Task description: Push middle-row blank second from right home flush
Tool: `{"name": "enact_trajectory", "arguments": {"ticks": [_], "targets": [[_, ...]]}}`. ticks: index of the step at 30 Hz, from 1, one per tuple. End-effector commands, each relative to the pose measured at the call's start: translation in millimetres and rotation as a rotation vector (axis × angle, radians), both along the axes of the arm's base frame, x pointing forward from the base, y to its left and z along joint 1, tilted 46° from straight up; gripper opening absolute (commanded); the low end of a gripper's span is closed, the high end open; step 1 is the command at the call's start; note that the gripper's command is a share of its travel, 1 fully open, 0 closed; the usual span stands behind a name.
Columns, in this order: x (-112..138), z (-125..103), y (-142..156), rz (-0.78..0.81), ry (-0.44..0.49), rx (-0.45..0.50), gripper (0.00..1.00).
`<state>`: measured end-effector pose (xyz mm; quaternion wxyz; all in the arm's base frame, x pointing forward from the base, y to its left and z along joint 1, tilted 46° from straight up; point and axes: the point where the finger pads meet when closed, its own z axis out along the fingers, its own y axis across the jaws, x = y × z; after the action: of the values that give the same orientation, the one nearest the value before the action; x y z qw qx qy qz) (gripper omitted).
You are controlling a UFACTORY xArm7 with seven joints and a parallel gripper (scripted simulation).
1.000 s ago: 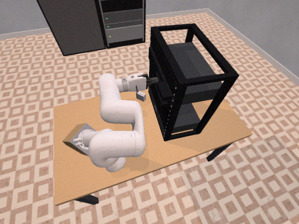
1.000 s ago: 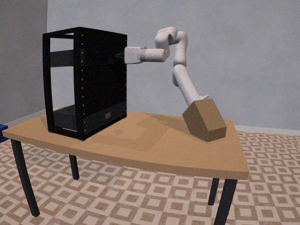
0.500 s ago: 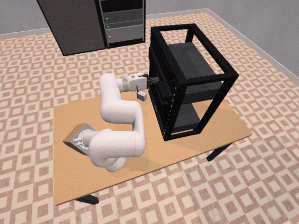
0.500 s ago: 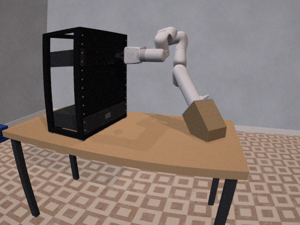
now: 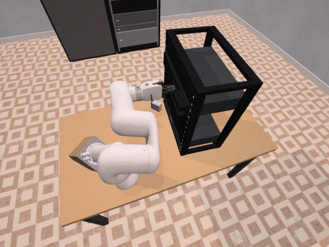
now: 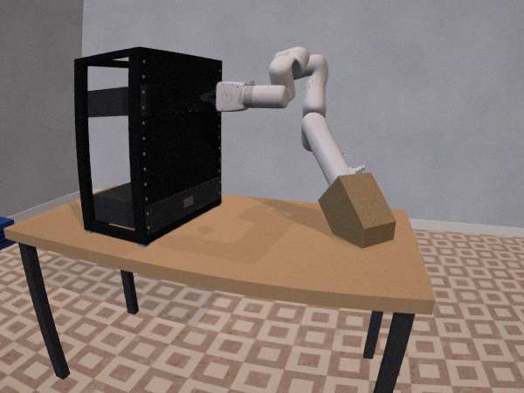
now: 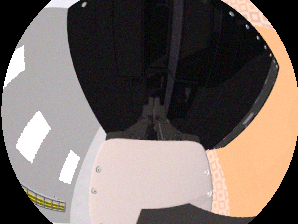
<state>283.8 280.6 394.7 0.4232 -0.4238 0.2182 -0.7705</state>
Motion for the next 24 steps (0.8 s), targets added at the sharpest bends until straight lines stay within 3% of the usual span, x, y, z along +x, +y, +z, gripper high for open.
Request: {"name": "enact_trajectory", "arguments": {"ticks": [1, 24], "targets": [[0.3, 2.0, 1.3, 0.003, -0.002, 0.003, 0.0], [2.8, 3.7, 1.4, 0.003, -0.002, 0.003, 0.0]]}}
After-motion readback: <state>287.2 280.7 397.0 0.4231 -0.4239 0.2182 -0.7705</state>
